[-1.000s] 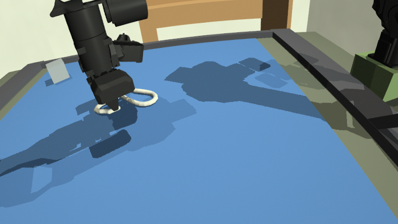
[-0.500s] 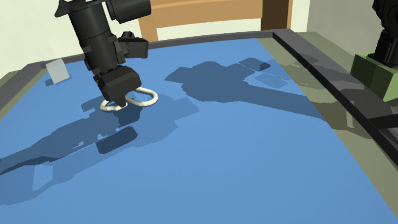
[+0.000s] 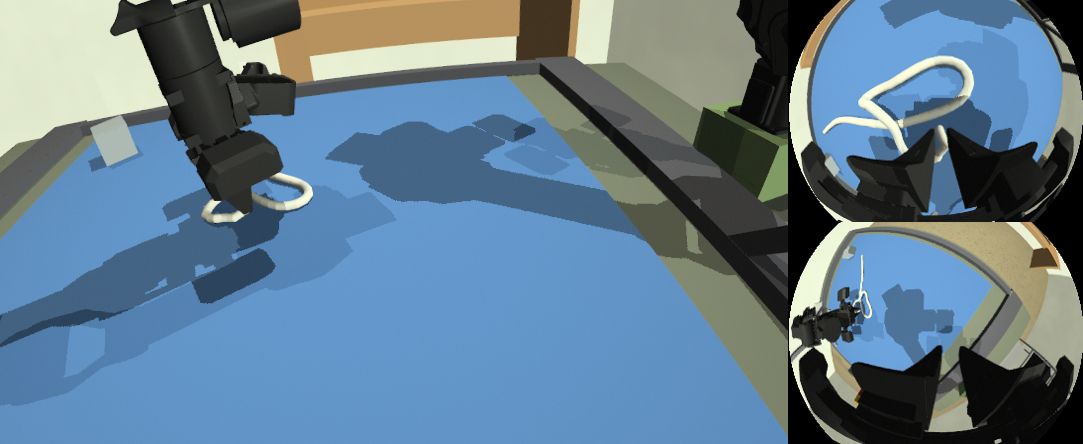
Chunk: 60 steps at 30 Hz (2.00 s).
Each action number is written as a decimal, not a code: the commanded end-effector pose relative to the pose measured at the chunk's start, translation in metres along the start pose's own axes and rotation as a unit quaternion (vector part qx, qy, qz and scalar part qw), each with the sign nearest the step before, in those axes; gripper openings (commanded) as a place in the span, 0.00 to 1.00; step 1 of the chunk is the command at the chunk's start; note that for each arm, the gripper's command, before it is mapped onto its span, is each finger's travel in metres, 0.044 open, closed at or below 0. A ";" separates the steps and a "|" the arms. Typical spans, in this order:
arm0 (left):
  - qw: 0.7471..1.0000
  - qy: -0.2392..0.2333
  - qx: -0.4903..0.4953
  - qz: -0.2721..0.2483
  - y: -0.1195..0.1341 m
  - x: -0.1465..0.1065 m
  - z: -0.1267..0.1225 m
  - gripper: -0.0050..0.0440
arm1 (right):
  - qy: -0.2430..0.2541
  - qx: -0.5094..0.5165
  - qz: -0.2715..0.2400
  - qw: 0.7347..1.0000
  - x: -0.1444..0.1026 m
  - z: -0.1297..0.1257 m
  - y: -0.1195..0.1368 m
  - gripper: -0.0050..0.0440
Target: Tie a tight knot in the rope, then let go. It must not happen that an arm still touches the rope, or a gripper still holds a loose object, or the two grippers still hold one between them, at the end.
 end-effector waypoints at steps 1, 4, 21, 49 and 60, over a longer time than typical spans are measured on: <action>1.000 0.007 0.001 -0.013 -0.005 -0.010 -0.002 0.28 | -0.002 -0.001 -0.012 1.000 -0.008 -0.001 0.001 0.28; 1.000 0.007 0.001 -0.013 -0.005 -0.010 -0.002 0.28 | -0.002 -0.001 -0.012 1.000 -0.008 -0.001 0.001 0.28; 1.000 0.012 0.001 -0.027 -0.005 -0.050 -0.002 0.28 | -0.002 -0.001 -0.012 1.000 -0.008 -0.001 0.001 0.28; 0.998 0.023 0.004 -0.059 -0.005 -0.108 -0.001 0.23 | -0.002 -0.001 -0.012 1.000 -0.008 -0.001 0.001 0.28; 0.950 0.005 0.304 -0.065 -0.005 -0.109 -0.002 0.23 | -0.002 -0.001 -0.012 1.000 -0.008 -0.001 0.001 0.28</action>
Point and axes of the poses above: on each arm, the point midway between the two fingers, 35 mm back from their tips, its own x axis out along the fingers, its own z axis across the jaws, y = z × x, the point moved 2 cm from there along -x, back along the fingers, and after that the axes turned 12 degrees about -x, right-handed, at the moved point
